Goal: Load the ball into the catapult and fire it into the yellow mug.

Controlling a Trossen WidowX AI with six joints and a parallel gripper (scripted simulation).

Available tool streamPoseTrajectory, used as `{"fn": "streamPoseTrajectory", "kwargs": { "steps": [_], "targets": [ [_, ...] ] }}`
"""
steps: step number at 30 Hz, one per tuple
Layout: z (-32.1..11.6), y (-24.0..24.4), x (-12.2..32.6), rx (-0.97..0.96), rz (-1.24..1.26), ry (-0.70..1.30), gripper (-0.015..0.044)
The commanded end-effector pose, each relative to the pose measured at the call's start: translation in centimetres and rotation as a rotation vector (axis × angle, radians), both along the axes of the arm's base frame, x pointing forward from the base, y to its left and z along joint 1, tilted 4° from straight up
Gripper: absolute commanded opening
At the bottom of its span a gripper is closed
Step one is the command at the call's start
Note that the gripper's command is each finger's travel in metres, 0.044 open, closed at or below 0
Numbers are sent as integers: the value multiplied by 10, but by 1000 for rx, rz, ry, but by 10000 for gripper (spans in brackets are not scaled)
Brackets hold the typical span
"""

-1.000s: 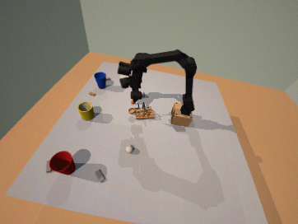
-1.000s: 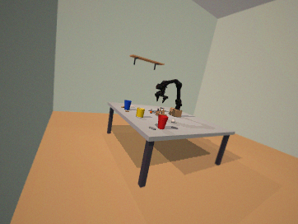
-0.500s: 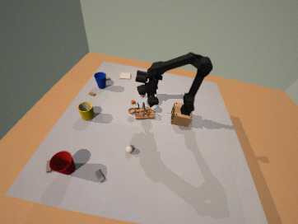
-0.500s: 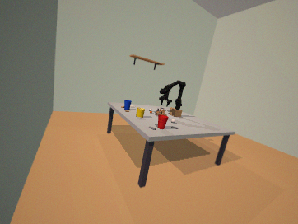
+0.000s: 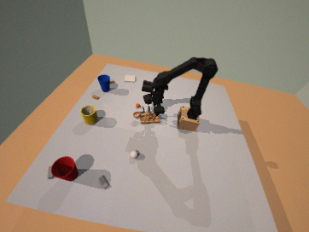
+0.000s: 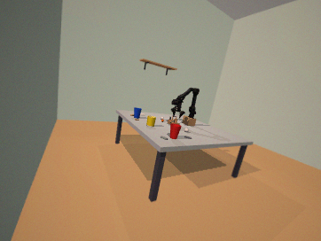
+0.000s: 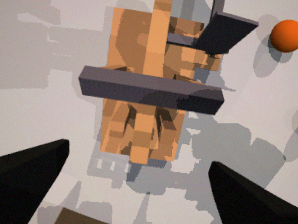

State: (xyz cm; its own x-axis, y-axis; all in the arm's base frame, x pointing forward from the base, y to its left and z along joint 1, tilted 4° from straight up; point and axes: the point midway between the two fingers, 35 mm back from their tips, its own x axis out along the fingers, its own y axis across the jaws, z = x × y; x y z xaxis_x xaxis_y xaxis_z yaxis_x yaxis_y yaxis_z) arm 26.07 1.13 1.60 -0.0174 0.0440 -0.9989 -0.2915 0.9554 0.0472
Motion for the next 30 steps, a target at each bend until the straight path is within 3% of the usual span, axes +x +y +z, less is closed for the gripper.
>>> {"fn": "streamPoseTrajectory", "kwargs": {
  "steps": [1, 30],
  "targets": [
    [-7, 1, -1, 5, 5, -1, 440],
    [-54, 3, -2, 5, 5, 0, 440]
  ]
}}
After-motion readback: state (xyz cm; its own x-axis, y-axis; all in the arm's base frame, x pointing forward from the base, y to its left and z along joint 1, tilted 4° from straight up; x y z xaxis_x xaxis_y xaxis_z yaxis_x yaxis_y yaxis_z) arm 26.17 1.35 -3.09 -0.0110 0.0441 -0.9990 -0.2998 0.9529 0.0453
